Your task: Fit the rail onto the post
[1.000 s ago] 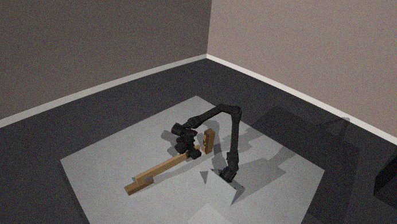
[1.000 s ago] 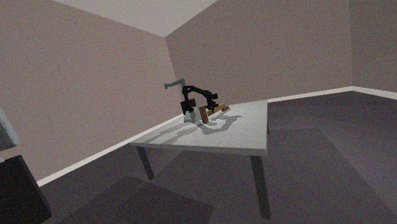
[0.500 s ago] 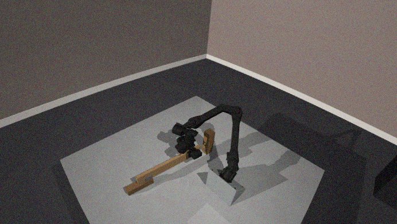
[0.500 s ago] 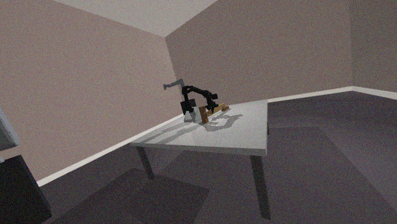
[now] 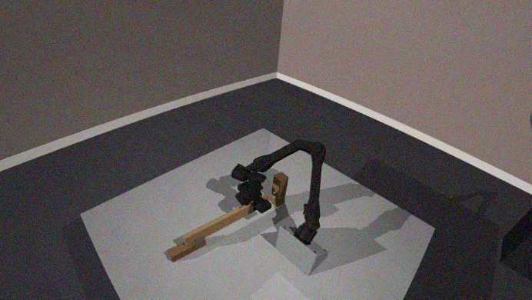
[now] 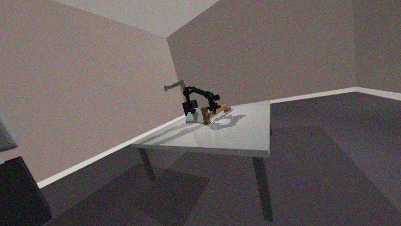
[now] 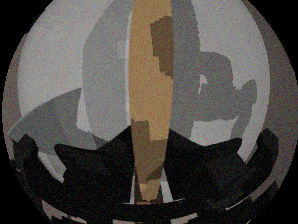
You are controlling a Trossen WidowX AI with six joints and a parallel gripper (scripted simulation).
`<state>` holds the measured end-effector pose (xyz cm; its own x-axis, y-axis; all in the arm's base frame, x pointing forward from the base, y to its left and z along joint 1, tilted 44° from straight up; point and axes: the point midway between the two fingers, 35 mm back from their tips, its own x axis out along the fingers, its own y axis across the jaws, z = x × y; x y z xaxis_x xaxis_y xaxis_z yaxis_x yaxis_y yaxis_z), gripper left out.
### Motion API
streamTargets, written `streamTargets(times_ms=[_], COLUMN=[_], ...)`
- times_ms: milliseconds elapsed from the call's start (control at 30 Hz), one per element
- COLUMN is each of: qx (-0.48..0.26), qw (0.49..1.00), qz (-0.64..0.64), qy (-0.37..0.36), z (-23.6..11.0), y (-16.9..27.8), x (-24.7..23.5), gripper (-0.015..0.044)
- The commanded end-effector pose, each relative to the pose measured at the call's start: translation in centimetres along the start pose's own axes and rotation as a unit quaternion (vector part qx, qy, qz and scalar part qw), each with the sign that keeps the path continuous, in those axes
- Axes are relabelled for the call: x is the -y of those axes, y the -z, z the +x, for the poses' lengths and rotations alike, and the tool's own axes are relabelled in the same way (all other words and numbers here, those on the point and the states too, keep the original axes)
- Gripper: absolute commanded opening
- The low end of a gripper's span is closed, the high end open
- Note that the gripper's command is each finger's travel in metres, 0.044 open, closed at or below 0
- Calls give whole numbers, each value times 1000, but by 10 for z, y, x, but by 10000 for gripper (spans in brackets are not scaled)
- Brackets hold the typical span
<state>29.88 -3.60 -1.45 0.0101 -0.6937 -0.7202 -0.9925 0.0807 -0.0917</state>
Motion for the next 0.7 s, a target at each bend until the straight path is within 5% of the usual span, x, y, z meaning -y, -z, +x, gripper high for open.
streamTargets(times_ms=[0, 667], qx=[0, 0], qw=[1000, 1000], qz=[0, 0], qy=[3, 3], z=[-2, -3], y=[2, 9], x=[1, 1], gripper=[0, 0])
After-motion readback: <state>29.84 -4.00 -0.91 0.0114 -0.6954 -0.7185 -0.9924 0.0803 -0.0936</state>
